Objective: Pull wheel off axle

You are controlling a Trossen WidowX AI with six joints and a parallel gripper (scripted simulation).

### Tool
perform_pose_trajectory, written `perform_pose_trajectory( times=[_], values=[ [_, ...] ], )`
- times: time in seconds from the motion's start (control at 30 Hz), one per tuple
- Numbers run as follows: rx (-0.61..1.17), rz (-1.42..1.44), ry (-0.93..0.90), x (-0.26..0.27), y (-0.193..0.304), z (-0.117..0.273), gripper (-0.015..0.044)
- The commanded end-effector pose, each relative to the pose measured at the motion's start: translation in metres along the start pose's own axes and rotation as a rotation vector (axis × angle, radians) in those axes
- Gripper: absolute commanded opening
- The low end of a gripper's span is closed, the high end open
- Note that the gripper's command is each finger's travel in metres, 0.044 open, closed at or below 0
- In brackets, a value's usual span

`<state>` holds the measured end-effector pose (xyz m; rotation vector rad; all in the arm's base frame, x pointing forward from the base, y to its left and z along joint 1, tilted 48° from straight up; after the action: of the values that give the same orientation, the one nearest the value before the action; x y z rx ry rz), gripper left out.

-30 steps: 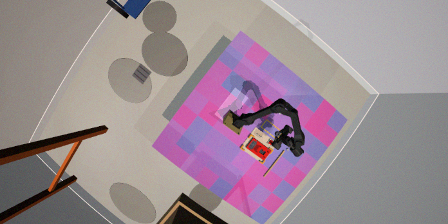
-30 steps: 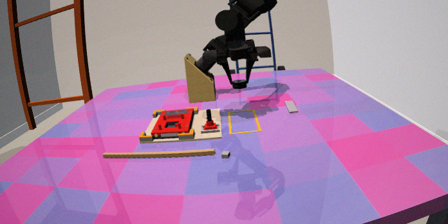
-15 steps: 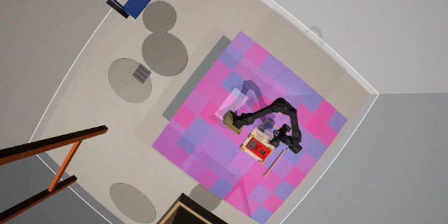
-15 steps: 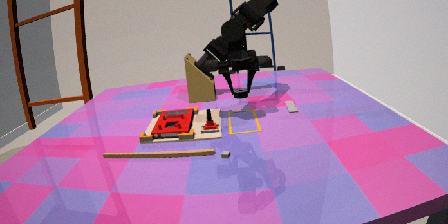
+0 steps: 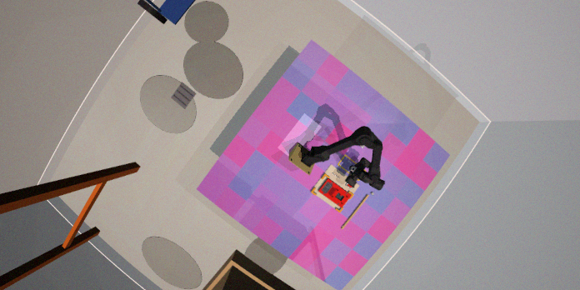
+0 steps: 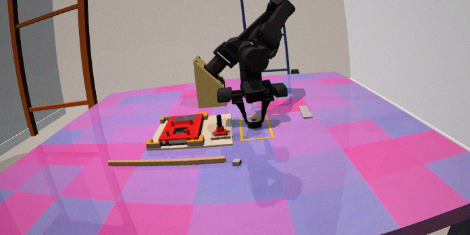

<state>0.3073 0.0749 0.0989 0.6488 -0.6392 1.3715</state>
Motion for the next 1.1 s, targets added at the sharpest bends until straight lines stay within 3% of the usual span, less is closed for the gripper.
perform_pose_trajectory(
  times=[0.0, 0.07, 0.43, 0.67, 0.8, 0.97, 1.07],
  values=[
    [-0.001, -0.006, -0.006, 0.000, 0.001, -0.007, 0.0000],
    [-0.001, -0.006, -0.006, 0.000, 0.001, -0.007, 0.0000],
    [-0.001, -0.002, -0.001, 0.000, 0.000, -0.001, 0.0289],
    [-0.001, -0.006, -0.003, -0.001, 0.000, 0.054, 0.0300],
    [-0.001, -0.006, -0.003, -0.001, 0.000, 0.056, 0.0300],
    [-0.006, -0.012, 0.013, -0.027, 0.036, 0.079, 0.0431],
    [0.001, -0.010, 0.004, -0.042, 0.070, 0.098, 0.0440]
  ],
)
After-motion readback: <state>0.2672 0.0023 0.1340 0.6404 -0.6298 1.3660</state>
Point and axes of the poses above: the point midway between the two fingers, 35 mm back from their tips, its own z axis back along the fingers, its own x axis across the jaws, y = z × x, the point moved 7 cm from there along z, back along the fingers, and after that the axes turned 4 degrees about -z, right-handed, at the moved point
